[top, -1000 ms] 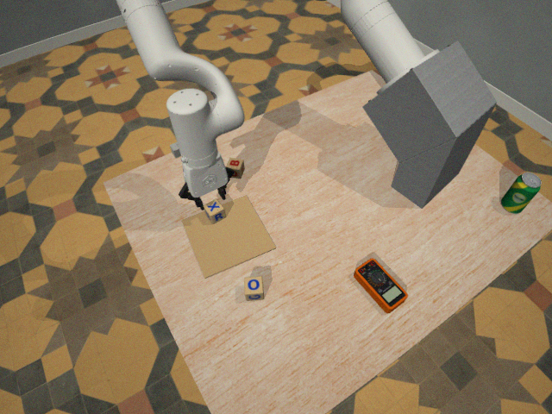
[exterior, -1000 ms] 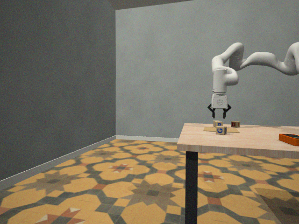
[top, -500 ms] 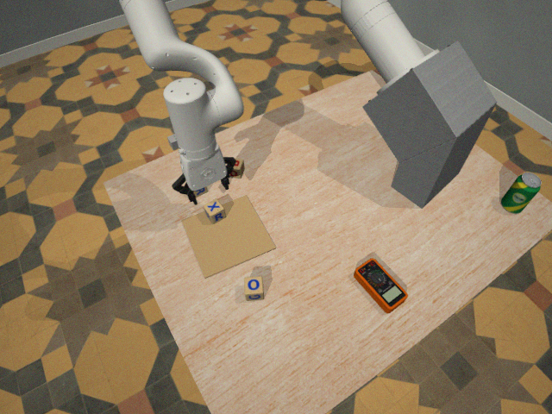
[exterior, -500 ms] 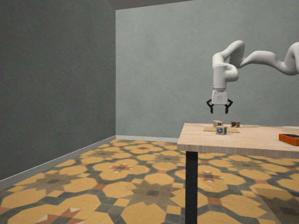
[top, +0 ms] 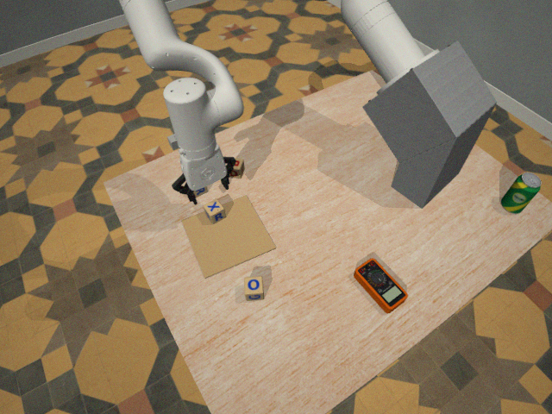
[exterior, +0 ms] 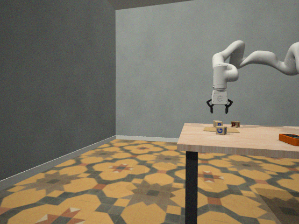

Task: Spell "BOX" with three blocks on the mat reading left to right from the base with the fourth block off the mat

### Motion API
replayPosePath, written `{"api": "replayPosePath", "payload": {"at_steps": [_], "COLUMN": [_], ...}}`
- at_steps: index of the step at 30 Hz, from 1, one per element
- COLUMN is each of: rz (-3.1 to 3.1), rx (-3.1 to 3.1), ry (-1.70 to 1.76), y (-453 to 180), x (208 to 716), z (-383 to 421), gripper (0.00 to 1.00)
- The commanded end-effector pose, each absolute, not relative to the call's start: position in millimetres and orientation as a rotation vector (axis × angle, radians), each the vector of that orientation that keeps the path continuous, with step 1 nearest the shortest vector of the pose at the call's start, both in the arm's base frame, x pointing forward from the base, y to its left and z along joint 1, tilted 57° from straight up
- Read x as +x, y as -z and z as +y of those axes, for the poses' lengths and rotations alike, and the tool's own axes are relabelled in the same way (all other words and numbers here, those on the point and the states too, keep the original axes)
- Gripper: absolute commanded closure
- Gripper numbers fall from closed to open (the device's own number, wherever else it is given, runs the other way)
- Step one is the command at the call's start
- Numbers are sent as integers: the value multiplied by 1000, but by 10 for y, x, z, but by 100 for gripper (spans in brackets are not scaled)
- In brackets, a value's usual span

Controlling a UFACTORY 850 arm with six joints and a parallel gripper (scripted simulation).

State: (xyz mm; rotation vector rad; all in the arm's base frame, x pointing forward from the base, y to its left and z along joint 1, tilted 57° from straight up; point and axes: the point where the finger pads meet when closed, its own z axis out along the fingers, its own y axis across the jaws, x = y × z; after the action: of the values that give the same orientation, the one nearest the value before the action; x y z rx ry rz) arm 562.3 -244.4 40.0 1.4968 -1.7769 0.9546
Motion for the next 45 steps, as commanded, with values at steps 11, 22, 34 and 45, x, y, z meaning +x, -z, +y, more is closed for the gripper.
{"api": "replayPosePath", "payload": {"at_steps": [11,22,34,45], "rz": [-1996,-2200,-2394,-2416], "rx": [1290,1060,794,759], "ry": [-1080,-1192,-1292,-1304], "y": [-704,-967,-1199,-1225], "x": [5211,4750,4231,4164], "z": [-2618,-2753,-2844,-2852], "gripper": [0,0,0,13]}}
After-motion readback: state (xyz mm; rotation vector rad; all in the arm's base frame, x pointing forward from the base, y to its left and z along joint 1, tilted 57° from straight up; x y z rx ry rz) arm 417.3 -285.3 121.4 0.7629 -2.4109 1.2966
